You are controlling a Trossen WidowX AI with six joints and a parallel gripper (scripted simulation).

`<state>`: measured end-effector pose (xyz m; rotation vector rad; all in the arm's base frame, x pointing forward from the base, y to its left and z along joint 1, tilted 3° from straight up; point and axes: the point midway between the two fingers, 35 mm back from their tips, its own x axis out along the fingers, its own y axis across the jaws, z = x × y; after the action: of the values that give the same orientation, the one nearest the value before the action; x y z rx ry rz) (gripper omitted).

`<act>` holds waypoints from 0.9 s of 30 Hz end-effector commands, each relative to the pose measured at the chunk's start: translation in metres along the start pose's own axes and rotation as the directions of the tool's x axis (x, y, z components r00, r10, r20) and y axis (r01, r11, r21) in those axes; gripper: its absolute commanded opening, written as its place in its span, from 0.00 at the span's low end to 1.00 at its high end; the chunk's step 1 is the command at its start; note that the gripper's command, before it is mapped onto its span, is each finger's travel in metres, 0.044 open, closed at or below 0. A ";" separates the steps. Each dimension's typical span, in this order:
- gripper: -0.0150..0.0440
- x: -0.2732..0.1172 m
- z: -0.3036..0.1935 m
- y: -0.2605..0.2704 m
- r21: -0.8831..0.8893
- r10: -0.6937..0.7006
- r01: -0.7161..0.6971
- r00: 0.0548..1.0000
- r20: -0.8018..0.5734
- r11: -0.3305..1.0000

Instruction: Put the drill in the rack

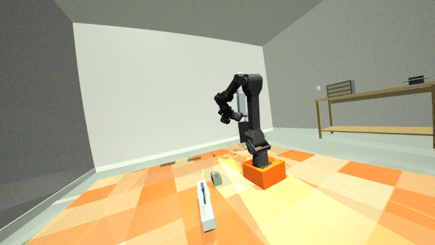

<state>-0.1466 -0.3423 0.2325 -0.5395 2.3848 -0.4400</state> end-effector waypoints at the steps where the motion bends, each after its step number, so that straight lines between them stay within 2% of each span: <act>1: 0.25 -0.026 0.055 -0.014 0.025 -0.062 0.060 0.989 0.137 0.998; 7: 0.25 -0.074 0.128 -0.031 0.119 -0.131 0.097 0.935 0.330 0.988; 13: 0.25 -0.146 0.208 -0.031 0.230 -0.153 0.027 0.821 0.550 0.973; 20: 0.25 -0.233 0.275 0.002 0.240 -0.099 -0.117 0.678 0.729 0.964; 27: 0.25 -0.312 0.316 0.063 0.164 0.021 -0.284 0.552 0.833 0.945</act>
<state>0.2384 -0.2316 0.1417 -0.3847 1.4270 -0.3703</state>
